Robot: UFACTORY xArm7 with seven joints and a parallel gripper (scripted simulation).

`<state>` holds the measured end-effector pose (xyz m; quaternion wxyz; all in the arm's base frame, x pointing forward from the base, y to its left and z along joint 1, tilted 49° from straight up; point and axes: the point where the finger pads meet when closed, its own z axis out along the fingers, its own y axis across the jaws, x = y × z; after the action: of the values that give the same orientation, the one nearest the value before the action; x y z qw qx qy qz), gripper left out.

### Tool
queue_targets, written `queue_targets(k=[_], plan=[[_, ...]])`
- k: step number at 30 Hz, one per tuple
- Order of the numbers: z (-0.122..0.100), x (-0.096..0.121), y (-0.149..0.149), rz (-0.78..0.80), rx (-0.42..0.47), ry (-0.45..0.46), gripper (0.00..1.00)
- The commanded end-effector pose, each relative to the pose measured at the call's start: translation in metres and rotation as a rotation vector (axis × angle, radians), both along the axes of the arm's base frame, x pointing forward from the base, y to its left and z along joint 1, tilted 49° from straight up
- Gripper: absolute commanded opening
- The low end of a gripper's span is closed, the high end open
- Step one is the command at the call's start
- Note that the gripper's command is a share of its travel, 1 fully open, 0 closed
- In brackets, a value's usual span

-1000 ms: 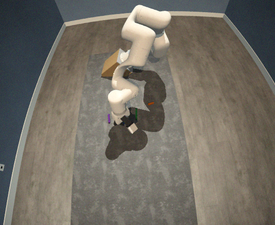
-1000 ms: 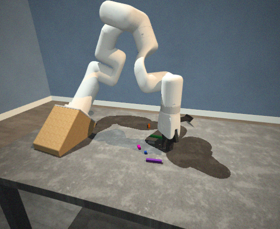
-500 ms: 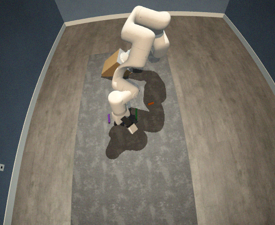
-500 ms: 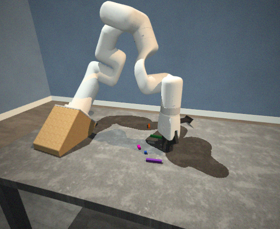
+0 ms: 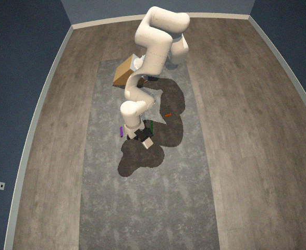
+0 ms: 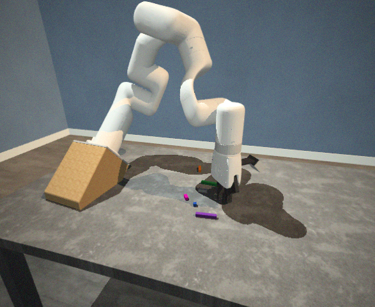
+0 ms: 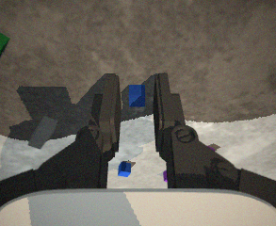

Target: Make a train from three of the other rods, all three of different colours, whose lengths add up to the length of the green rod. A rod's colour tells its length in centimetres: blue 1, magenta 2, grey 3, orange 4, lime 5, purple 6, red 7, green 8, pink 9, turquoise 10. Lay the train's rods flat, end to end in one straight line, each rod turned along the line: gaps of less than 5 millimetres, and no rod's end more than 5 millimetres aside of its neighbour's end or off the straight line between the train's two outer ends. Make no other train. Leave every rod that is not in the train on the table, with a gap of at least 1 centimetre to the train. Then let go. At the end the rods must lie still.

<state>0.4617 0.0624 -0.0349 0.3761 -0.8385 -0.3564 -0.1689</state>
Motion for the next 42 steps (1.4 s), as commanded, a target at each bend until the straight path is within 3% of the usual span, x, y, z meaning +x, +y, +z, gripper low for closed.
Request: queue_targets(k=[1, 17, 18, 42], plan=[[0.0003, 0.0013, -0.0020, -0.003, -0.002, -0.002, 0.24], [0.0003, 0.0013, -0.0020, -0.003, -0.002, -0.002, 0.24], [0.0003, 0.0013, -0.0020, -0.003, -0.002, -0.002, 0.04], [0.0003, 0.0013, -0.0020, -0.003, -0.002, -0.002, 0.04]])
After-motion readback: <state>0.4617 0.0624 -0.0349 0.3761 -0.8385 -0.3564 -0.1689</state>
